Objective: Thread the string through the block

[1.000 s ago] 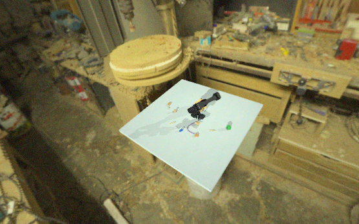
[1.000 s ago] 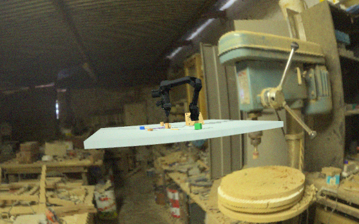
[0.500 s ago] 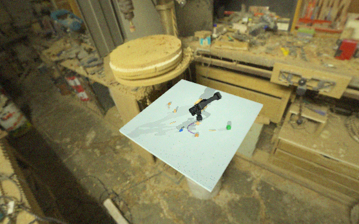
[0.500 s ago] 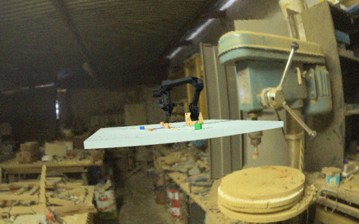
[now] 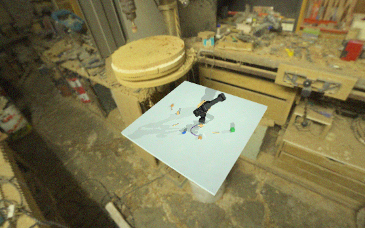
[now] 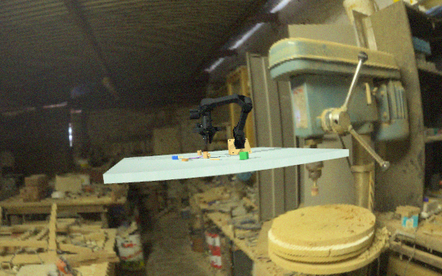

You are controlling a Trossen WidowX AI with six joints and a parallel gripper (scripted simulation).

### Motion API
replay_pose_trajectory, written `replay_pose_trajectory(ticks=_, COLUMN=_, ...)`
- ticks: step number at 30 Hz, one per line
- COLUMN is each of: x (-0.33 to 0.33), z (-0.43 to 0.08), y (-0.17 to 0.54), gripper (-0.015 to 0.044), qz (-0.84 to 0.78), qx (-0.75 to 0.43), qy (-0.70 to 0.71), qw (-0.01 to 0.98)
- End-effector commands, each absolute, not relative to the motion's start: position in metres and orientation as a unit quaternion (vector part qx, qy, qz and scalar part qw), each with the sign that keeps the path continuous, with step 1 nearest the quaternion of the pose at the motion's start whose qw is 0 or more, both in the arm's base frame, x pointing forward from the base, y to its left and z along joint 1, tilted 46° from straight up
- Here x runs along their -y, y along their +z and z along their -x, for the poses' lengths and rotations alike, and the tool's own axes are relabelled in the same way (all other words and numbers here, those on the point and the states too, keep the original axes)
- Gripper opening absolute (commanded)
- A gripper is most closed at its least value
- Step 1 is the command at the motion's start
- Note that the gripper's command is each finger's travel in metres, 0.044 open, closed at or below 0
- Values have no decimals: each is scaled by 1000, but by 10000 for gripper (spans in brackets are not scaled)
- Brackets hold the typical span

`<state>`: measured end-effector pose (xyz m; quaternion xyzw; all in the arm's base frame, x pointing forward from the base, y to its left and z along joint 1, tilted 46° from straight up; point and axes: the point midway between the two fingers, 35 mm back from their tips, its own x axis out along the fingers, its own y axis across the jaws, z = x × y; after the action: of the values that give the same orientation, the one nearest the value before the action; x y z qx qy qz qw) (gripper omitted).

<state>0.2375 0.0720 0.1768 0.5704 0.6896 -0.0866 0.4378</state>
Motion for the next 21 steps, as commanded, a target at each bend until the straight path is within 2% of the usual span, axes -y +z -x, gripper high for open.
replay_pose_trajectory(ticks=1, x=-76, z=-237, y=173, gripper=124, qz=-572, qx=-689, qy=-88, qw=436)
replay_pose_trajectory(ticks=21, x=-99, z=-240, y=150, gripper=124, qz=-572, qx=-689, qy=-88, qw=437)
